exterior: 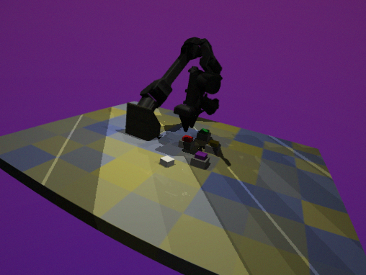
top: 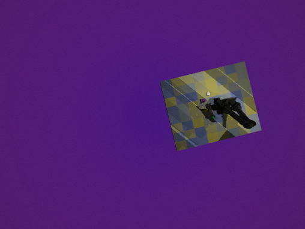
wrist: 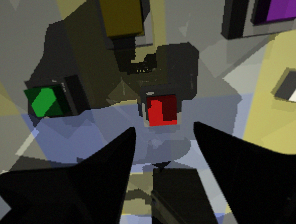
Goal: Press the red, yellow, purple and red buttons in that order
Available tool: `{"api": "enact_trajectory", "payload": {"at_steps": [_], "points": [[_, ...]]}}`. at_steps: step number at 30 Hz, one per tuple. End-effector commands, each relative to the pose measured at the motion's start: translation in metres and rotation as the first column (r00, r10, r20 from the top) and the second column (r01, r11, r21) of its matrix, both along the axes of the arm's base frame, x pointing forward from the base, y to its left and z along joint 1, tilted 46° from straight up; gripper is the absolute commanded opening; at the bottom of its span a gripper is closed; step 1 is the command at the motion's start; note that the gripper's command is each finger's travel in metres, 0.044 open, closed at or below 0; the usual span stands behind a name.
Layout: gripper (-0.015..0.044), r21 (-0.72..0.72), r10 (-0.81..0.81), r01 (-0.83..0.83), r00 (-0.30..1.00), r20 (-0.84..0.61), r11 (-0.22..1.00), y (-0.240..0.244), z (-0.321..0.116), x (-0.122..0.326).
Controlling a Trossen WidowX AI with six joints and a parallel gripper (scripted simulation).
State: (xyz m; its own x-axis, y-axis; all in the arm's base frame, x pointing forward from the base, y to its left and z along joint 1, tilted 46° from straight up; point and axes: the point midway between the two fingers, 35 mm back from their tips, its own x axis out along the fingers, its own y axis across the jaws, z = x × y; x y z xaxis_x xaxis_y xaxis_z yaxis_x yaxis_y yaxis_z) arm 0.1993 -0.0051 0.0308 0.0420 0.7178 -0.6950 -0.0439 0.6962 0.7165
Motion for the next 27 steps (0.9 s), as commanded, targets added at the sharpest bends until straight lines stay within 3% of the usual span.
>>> {"api": "enact_trajectory", "payload": {"at_steps": [1,5,27], "points": [[0.0111,0.001,-0.014,0.014,1.000,0.007,1.000,0.002,-0.003,0.002],[0.0020,0.001,-0.014,0.014,1.000,0.007,1.000,0.002,-0.003,0.002],[0.0020,0.001,-0.015,0.015,1.000,0.007,1.000,0.017,-0.018,0.003]]}}
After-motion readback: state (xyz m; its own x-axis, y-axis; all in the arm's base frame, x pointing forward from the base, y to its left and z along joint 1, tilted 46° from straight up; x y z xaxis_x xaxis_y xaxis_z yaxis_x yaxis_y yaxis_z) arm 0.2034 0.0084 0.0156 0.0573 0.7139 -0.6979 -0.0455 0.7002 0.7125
